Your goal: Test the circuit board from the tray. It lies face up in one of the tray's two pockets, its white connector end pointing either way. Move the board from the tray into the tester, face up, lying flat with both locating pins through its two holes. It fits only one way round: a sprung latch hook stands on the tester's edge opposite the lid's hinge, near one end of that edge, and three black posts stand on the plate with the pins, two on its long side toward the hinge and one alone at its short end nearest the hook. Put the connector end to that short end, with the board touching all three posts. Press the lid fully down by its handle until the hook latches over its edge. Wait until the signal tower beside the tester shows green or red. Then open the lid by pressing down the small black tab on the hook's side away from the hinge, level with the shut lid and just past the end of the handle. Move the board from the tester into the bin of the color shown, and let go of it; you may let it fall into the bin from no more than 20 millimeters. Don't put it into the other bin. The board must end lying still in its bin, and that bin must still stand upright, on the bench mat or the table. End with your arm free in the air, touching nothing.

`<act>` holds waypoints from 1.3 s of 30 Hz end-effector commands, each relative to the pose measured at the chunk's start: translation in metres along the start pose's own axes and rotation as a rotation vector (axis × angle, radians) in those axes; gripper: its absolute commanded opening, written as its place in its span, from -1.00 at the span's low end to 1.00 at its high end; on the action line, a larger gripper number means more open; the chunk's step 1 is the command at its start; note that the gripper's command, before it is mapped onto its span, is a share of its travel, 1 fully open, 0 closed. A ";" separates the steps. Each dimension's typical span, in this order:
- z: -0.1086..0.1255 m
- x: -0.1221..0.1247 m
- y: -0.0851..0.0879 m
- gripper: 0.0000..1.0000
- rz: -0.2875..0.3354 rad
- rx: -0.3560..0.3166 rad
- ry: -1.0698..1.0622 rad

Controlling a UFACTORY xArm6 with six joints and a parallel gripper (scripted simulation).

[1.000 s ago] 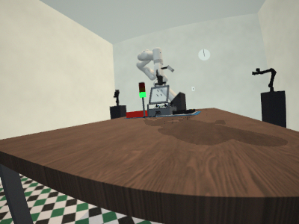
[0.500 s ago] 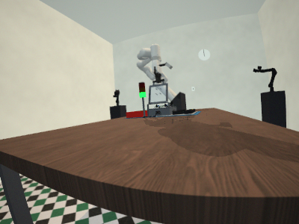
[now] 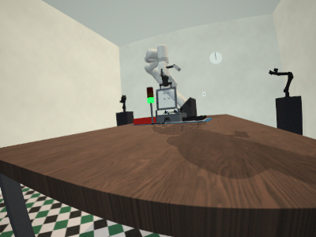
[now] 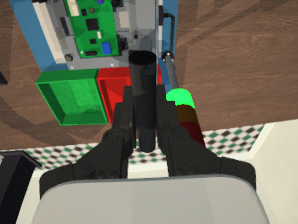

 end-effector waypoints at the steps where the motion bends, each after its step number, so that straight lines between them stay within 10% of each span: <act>1: 0.002 0.010 0.003 -1.00 0.004 0.001 -0.001; 39: 0.011 0.048 0.001 -1.00 0.004 0.001 -0.001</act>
Point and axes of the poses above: the point where the finger pads meet when closed, its own y axis back along the fingers, its own x axis across the jaws, z = x × y, the point moved 2 cm from there along y, back along the fingers, and after that the axes turned 13 degrees about y, right-handed, at the moved point
